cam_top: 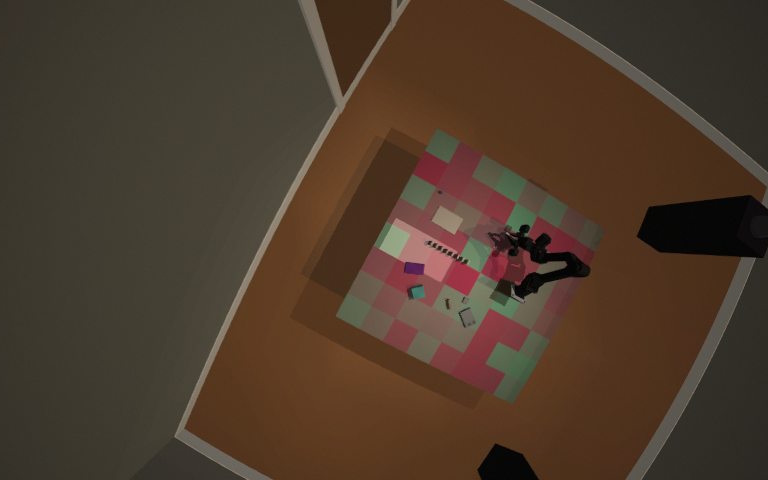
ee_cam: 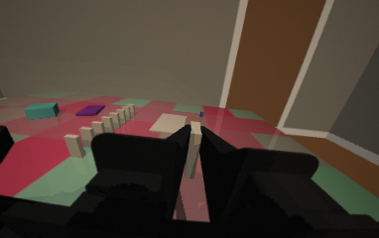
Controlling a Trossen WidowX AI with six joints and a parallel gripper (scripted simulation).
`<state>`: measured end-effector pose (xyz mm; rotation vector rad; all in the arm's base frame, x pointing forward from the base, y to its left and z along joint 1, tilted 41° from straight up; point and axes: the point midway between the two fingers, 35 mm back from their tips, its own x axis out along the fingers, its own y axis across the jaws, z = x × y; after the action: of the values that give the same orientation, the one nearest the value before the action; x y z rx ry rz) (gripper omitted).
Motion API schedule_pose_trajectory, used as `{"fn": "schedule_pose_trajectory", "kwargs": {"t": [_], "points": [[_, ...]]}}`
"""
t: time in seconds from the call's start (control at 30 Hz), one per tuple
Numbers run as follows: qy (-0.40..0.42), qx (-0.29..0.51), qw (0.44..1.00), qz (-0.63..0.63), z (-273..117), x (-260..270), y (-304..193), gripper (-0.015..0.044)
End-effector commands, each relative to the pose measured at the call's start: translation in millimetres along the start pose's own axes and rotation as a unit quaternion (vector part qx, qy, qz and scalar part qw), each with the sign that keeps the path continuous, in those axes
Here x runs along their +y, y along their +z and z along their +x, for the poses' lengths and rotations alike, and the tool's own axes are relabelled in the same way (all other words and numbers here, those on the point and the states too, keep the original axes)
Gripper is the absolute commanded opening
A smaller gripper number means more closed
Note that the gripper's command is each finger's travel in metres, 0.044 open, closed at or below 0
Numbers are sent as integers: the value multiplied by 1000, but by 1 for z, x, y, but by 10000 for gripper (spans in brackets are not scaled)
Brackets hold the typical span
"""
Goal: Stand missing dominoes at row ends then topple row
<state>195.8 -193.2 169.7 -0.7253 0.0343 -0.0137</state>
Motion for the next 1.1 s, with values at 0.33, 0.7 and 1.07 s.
{"fn": "schedule_pose_trajectory", "kwargs": {"t": [0.33,0.7,1.07], "points": [[1,-2,1000,-5,3,-5,-30,28],[1,-1,1000,-3,4,-4,-55,28],[0,-1,1000,-2,5,2,-80,28]]}}
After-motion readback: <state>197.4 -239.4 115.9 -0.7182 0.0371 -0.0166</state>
